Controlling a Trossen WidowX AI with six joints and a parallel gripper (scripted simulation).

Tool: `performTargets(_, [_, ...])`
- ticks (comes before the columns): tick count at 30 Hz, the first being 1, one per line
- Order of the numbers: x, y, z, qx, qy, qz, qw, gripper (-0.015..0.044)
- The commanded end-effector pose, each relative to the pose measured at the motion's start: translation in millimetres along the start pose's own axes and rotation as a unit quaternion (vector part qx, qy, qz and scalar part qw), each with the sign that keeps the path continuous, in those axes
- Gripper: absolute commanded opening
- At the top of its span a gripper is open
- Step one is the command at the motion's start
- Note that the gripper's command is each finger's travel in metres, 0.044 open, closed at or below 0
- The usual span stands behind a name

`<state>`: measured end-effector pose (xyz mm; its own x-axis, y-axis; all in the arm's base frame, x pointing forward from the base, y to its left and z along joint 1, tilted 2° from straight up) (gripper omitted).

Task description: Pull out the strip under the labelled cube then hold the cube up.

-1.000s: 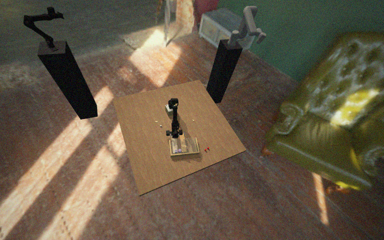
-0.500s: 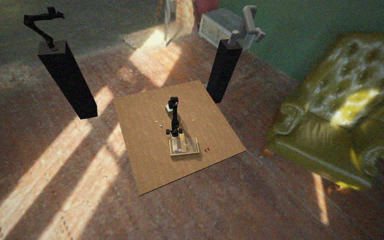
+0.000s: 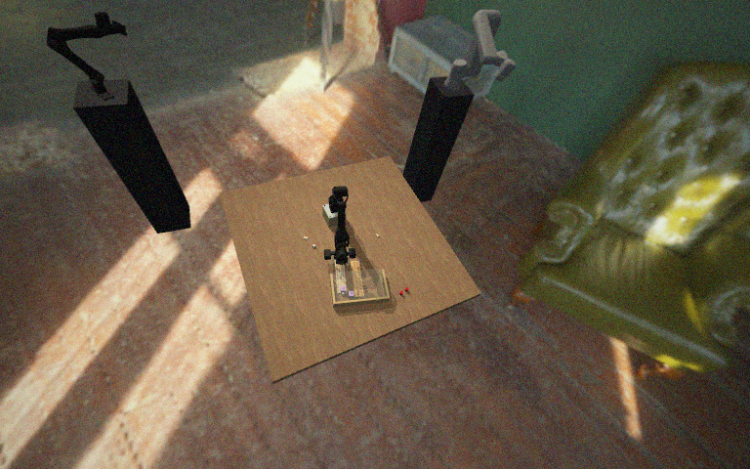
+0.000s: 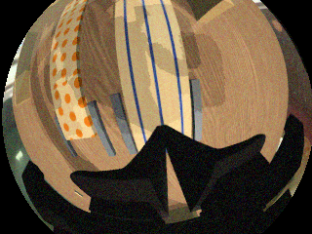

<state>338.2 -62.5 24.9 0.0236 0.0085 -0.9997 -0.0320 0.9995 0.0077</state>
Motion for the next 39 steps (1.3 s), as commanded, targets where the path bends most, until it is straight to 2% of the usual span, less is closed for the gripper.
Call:
performTargets(1, [6,2,-13,0.002,0.016,0.002,1.0,0.0])
performTargets(39, [6,12,-58,0.002,0.018,0.002,1.0,0.0])
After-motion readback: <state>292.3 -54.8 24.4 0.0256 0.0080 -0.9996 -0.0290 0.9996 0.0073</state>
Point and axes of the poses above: the point midway between the two fingers, 35 mm back from their tips, its own x axis out along the fingers, its own y axis across the jaws, z = x × y, the point moved 9 cm from there along -x, back along the fingers, and after that the axes turned 13 degrees about -x, right-handed, at the moved point
